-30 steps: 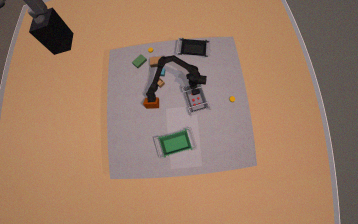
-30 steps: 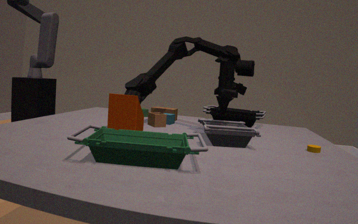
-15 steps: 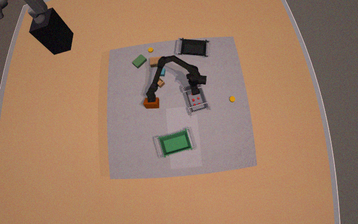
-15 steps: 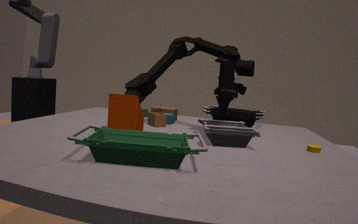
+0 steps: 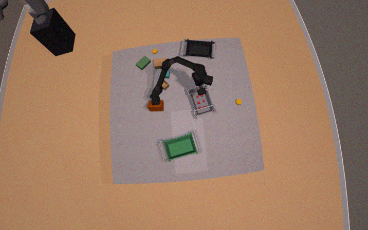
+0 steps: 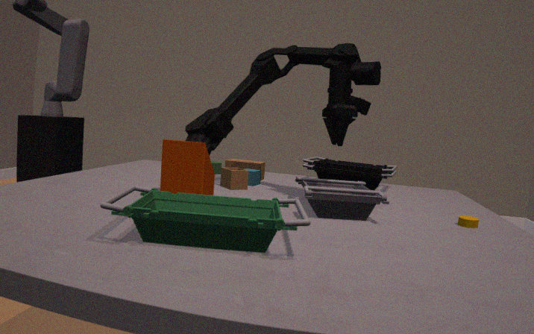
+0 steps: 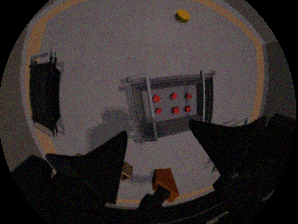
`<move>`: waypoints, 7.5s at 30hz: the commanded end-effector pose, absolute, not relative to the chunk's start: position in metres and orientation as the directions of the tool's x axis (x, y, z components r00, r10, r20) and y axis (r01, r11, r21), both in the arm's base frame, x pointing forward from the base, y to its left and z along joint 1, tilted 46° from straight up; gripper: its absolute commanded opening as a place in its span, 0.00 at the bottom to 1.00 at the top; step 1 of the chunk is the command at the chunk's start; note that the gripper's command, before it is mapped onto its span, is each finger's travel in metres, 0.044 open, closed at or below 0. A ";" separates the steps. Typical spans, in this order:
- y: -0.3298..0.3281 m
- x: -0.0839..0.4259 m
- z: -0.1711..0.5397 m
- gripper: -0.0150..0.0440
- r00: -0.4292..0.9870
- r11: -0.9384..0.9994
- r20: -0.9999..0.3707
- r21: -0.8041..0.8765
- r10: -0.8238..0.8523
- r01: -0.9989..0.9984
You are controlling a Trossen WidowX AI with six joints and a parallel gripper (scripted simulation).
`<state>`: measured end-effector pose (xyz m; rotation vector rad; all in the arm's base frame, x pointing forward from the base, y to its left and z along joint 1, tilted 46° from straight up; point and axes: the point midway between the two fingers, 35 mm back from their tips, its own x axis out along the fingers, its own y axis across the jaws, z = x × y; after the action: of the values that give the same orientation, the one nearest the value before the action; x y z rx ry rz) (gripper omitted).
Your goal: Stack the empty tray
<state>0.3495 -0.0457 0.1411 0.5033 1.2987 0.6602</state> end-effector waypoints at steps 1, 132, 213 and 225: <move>-0.062 0.344 0.112 1.00 0.110 0.719 -0.710 0.686 0.695 -0.114; -0.250 0.142 -0.174 0.25 0.104 0.726 -0.721 0.665 0.685 -0.175; -0.311 0.151 -0.090 0.25 0.101 0.722 -0.728 0.634 0.678 -0.276; -0.298 0.184 -0.062 0.25 0.102 0.689 -0.736 0.563 0.669 -0.457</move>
<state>0.1751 -0.2977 -0.0761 0.2767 1.2409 0.8265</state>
